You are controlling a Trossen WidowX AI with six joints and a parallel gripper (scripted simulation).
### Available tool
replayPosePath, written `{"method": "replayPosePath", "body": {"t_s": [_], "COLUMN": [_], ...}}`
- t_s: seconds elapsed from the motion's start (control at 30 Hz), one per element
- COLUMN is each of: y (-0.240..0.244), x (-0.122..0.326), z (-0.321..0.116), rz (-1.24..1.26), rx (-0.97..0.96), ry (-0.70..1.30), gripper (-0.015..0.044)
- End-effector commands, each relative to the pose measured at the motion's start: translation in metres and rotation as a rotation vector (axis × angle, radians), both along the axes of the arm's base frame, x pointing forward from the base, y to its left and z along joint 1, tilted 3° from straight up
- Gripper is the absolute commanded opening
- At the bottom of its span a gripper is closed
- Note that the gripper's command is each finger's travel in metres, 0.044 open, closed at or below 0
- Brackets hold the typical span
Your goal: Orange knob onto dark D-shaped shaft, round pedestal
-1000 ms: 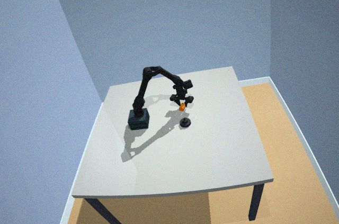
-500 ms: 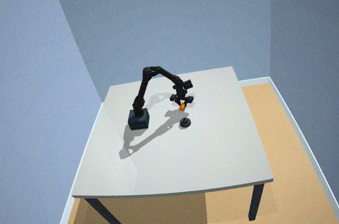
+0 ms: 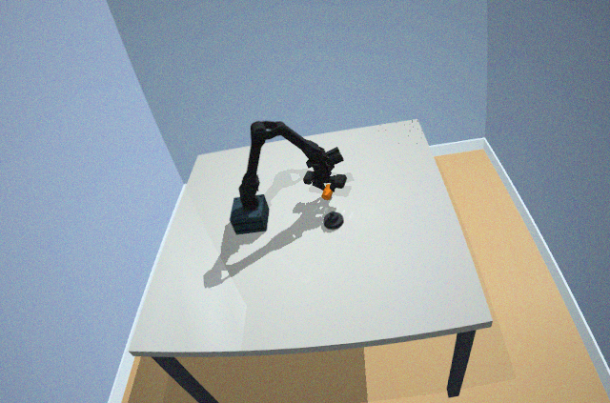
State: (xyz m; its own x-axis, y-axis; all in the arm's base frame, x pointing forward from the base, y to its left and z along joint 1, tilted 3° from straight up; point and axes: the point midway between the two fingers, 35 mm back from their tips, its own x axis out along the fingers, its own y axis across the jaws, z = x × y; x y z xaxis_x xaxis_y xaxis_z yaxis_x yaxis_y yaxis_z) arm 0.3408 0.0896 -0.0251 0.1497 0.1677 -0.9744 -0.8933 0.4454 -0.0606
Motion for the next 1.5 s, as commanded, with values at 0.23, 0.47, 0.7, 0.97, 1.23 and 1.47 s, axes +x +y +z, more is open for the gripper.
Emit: {"method": "replayPosePath", "body": {"t_s": [0.23, 0.47, 0.7, 0.97, 1.23, 1.47], "y": [-0.008, -0.014, -0.02, -0.027, -0.035, -0.042], "x": [-0.004, -0.007, -0.01, -0.014, -0.018, -0.022], "z": [0.006, 0.008, 0.009, 0.009, 0.009, 0.008], "rz": [0.012, 0.018, 0.024, 0.032, 0.04, 0.048], "rx": [0.14, 0.229, 0.318, 0.427, 0.55, 0.658], "ry": [-0.074, -0.119, -0.162, -0.216, -0.277, -0.33], "gripper": [0.0179, 0.0179, 0.0179, 0.0179, 0.0179, 0.0179]}}
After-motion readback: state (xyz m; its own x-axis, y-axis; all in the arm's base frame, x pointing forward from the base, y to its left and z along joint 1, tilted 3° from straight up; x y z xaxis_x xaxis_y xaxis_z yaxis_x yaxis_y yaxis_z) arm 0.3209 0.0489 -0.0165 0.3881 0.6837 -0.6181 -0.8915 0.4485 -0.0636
